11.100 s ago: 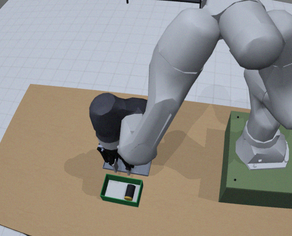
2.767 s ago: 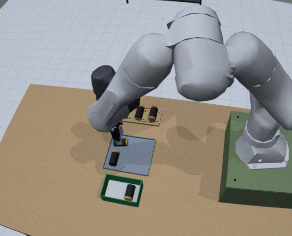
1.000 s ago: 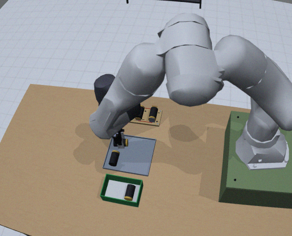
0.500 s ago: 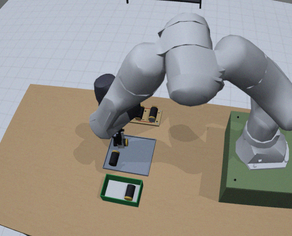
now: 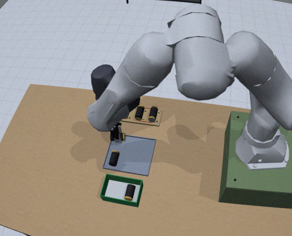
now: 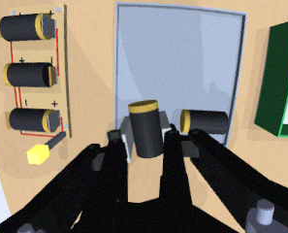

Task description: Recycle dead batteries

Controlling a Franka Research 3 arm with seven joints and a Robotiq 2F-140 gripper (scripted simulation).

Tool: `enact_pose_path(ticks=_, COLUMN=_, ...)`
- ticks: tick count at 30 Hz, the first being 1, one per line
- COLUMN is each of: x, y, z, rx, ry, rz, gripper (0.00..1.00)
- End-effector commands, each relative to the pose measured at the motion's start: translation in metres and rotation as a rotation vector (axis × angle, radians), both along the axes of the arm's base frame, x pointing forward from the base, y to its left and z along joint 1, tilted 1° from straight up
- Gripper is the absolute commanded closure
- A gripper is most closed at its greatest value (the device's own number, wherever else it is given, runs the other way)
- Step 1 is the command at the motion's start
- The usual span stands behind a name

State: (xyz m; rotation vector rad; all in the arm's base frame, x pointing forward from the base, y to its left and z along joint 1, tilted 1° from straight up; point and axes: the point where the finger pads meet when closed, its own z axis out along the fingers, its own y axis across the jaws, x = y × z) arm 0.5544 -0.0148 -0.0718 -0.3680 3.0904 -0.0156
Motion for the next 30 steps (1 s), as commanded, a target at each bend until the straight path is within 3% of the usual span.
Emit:
enact_pose_path(ticks=1, x=-0.005, y=0.0, z=-0.001, rx=0.002, ry=0.012, rz=-0.011, gripper=0.84)
enact_pose_path(ticks=4, x=-0.005, y=0.0, z=0.003, rx=0.002, ry=0.012, rz=-0.011, gripper=0.84)
enact_pose_path(ticks=9, x=-0.006, y=0.001, z=0.058, rx=0.002, ry=0.012, rz=-0.011, gripper=0.84)
enact_pose_path(ticks=11, x=-0.006, y=0.001, z=0.07, rx=0.002, ry=0.012, rz=-0.011, gripper=0.84)
enact_pose_path(ticks=22, x=-0.006, y=0.001, z=0.071, rx=0.001, ry=0.013, rz=0.049, gripper=0.84)
enact_pose_path(ticks=26, x=-0.006, y=0.001, z=0.071, rx=-0.003, ry=0.013, rz=0.213, gripper=0.84)
enact_pose_path(ticks=30, x=-0.006, y=0.001, z=0.071, rx=-0.009, ry=0.015, rz=0.473, gripper=0.84)
